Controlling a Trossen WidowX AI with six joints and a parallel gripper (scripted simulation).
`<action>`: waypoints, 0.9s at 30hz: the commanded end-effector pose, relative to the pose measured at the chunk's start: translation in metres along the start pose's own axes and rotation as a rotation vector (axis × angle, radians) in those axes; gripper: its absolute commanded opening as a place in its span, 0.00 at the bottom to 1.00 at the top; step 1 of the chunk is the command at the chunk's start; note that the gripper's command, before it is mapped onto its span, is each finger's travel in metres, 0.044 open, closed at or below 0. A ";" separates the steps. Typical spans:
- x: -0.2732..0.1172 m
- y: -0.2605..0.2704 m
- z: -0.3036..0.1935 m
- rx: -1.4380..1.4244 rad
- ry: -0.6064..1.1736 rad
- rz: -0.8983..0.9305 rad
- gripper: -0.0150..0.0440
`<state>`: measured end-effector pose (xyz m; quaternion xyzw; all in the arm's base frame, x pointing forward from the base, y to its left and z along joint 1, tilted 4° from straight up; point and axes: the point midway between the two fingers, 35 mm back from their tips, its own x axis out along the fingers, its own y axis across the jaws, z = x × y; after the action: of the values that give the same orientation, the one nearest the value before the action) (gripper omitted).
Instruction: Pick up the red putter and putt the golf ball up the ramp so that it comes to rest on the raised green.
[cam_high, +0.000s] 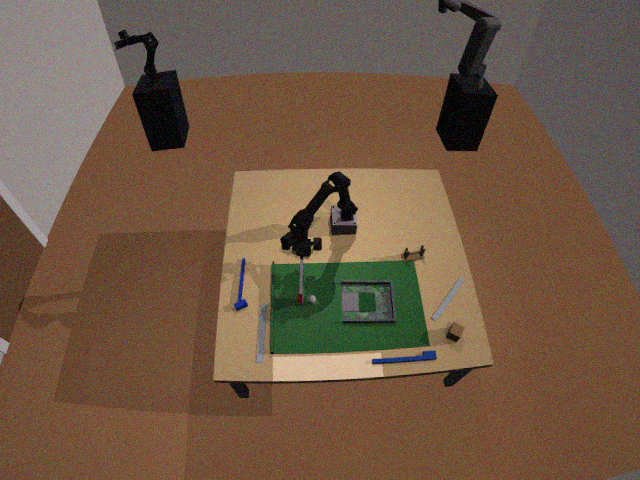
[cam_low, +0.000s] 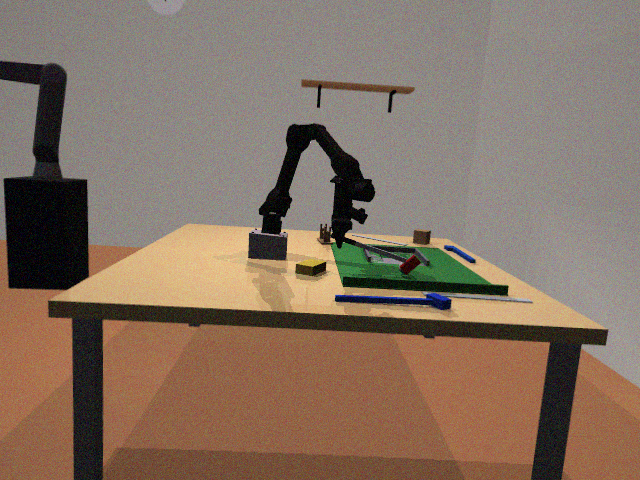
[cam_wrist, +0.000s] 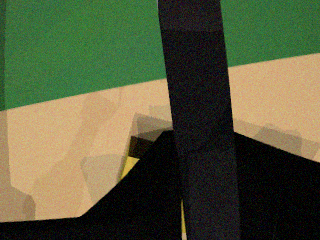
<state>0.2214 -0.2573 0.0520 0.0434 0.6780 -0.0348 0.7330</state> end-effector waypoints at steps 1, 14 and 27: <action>0.007 0.000 0.000 0.004 -0.002 -0.002 0.25; 0.006 -0.001 0.000 0.000 0.000 0.000 0.25; 0.009 -0.030 0.000 0.004 -0.002 -0.005 0.25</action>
<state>0.2185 -0.2818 0.0413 0.0470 0.6782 -0.0368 0.7325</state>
